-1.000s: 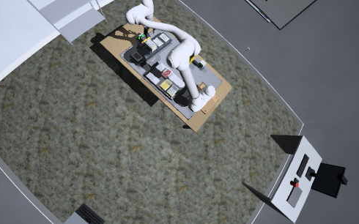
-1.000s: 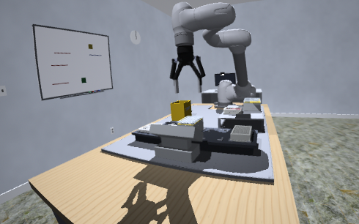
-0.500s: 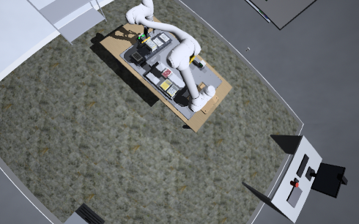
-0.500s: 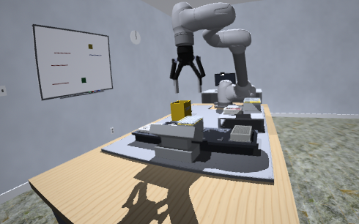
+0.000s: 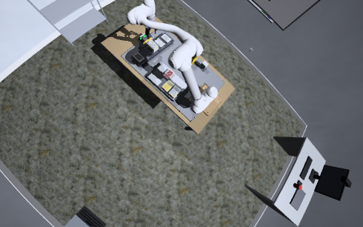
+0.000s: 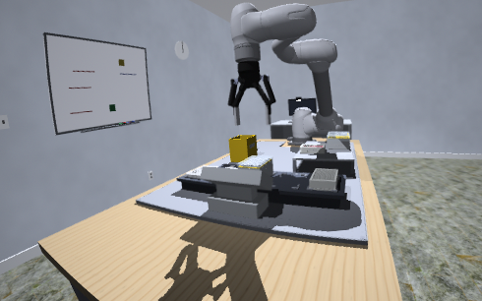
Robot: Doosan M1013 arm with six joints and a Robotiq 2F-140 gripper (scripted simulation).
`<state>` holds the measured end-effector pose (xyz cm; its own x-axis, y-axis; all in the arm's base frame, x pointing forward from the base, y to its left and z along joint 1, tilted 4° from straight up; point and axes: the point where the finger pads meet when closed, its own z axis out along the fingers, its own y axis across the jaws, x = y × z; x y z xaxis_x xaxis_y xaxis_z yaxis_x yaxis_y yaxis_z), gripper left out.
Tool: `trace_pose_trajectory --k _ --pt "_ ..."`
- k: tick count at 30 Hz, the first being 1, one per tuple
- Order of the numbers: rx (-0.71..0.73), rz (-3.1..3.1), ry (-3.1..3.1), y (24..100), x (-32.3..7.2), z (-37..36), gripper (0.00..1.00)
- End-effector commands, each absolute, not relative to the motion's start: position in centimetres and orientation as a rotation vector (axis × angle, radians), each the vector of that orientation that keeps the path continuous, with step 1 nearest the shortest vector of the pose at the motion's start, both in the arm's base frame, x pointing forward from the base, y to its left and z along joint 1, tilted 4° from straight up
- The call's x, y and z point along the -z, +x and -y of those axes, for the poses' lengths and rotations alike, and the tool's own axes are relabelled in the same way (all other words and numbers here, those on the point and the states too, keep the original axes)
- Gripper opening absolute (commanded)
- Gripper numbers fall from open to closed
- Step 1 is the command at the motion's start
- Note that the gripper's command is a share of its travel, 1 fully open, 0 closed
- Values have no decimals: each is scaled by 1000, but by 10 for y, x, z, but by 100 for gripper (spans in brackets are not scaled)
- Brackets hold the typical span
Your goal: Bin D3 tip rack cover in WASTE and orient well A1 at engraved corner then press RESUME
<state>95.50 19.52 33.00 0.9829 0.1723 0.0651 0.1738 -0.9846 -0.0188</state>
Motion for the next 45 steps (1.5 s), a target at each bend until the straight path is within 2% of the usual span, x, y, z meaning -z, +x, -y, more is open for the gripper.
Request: trace_pose_trajectory --k 1,23,45 --pt "95 266 -3101 955 -330 -198 77" --pt "95 266 -3101 955 -330 -198 77" --pt "95 266 -3101 957 -300 -199 77"
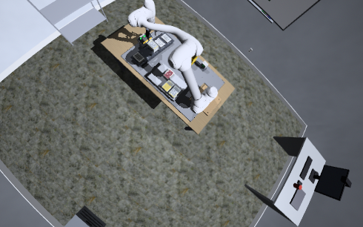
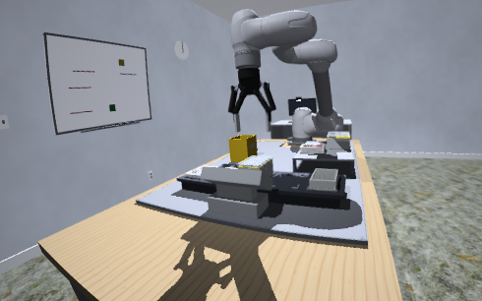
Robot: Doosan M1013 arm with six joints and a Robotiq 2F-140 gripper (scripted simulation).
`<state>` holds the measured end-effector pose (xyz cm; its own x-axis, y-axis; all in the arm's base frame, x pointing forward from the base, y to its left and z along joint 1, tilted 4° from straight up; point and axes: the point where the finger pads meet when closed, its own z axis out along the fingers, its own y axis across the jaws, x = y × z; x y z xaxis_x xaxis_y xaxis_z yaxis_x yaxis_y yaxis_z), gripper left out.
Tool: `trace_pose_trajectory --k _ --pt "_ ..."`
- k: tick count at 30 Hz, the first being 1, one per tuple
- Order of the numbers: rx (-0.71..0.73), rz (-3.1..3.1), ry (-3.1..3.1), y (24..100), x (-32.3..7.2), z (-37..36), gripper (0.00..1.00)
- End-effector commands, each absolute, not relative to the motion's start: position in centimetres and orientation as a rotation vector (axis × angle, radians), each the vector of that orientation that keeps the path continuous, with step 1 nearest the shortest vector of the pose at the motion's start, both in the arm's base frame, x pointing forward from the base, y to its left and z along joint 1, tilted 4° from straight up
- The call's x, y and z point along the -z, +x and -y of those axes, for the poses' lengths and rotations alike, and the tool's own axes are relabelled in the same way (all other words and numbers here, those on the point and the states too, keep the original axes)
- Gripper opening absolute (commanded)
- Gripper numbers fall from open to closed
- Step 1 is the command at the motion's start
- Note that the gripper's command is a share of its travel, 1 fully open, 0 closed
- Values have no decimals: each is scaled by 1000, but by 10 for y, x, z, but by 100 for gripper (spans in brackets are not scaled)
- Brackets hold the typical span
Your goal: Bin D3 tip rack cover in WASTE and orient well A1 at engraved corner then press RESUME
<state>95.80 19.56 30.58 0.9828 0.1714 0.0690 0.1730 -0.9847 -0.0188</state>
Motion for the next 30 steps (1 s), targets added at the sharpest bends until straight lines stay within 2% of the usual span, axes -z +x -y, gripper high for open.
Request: trace_pose_trajectory --k 1,30 --pt "95 266 -3101 957 -298 -199 77" --pt "95 266 -3101 960 -253 -200 77"
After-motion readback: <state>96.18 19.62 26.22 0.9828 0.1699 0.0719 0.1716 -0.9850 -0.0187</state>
